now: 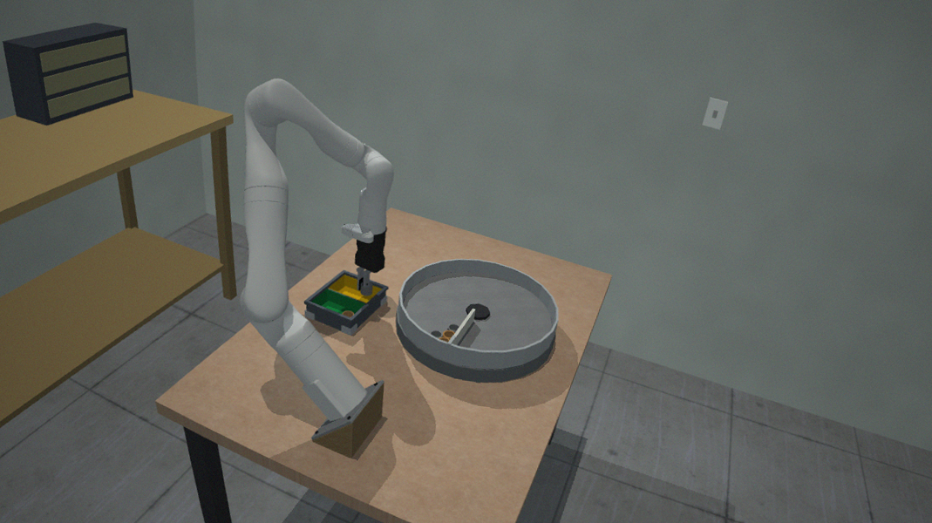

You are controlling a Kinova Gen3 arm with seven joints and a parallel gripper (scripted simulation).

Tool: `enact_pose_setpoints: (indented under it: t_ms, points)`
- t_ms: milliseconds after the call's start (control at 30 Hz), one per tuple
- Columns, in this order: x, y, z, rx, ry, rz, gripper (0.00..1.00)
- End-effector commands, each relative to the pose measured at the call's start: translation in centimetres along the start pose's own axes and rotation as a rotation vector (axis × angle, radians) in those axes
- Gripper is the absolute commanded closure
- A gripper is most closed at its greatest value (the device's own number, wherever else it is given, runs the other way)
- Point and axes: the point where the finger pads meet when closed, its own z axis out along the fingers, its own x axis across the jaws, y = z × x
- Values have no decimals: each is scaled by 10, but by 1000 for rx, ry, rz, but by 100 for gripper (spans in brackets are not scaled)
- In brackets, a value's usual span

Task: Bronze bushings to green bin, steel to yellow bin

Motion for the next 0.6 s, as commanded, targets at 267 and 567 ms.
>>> enact_pose_setpoints:
  t_ms: [267, 567]
  points:
    - [0, -1, 7, 3, 1, 0, 100]
    - [0, -1, 10, 2, 1, 0, 100]
